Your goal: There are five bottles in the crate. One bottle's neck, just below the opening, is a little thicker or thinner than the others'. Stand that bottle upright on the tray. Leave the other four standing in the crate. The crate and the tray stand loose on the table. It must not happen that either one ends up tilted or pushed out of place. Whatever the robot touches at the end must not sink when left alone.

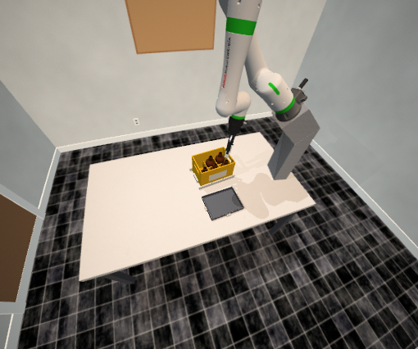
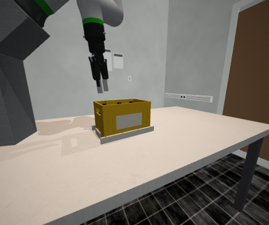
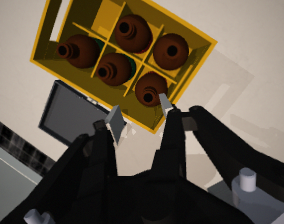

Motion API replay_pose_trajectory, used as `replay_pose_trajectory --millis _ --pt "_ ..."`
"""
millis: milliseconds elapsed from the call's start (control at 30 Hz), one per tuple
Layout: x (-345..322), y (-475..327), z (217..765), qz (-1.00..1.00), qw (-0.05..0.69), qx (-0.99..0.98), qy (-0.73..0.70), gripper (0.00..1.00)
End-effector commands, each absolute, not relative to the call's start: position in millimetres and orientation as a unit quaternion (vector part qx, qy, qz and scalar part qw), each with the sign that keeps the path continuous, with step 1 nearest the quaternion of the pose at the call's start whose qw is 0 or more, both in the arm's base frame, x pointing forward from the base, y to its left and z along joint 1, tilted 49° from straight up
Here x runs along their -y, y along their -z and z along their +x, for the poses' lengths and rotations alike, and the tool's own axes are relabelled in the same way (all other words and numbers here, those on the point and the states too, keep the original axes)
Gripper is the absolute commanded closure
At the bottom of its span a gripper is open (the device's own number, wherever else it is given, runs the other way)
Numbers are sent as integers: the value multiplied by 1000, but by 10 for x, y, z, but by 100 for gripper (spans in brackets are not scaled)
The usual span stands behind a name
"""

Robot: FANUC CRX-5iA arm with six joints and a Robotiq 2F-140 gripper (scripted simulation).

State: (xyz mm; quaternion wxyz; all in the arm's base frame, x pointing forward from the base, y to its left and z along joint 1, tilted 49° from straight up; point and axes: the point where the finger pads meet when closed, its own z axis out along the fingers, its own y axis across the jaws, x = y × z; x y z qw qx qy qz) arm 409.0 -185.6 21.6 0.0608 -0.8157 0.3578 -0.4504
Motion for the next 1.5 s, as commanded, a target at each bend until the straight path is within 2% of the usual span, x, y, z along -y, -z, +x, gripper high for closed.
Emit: replay_pose_trajectory --millis 0,1467 --pt "1852 -224 4086 -826 14 -383 414 56" --pt "1887 -142 4172 -826 14 -383 414 56"
